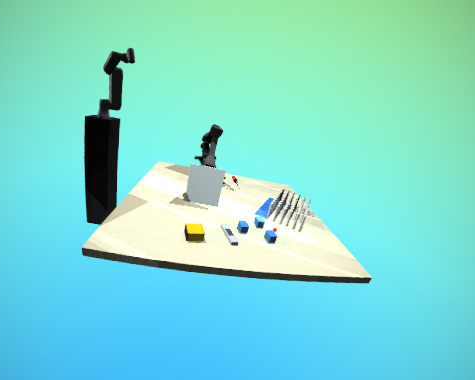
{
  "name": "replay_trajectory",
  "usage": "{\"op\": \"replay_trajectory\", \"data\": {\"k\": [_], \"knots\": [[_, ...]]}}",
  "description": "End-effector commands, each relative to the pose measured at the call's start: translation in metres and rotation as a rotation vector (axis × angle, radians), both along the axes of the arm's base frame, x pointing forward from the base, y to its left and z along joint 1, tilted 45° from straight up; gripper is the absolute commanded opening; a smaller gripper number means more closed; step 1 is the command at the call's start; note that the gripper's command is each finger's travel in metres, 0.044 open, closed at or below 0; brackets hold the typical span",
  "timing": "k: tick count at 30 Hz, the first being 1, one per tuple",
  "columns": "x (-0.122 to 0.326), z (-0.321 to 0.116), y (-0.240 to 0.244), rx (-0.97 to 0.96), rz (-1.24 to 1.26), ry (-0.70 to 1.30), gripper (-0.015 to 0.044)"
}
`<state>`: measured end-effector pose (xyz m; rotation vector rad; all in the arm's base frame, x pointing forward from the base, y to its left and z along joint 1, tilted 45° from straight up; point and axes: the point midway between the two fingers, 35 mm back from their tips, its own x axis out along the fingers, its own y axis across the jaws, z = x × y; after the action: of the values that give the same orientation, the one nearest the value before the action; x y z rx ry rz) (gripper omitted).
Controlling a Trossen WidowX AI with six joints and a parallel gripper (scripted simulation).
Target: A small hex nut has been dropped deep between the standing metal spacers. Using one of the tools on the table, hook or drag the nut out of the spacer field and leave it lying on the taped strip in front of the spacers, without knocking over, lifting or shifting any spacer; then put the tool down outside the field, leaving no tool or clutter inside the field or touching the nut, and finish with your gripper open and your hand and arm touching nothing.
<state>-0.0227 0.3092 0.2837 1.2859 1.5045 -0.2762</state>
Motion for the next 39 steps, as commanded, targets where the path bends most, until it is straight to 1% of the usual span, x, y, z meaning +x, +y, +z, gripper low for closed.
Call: {"op": "replay_trajectory", "data": {"k": [1,39], "knots": [[0.0,-0.007,0.003,-0.012,0.005,-0.002,0.0],[0.003,-0.04,0.031,-0.012,0.005,-0.003,0.0]]}}
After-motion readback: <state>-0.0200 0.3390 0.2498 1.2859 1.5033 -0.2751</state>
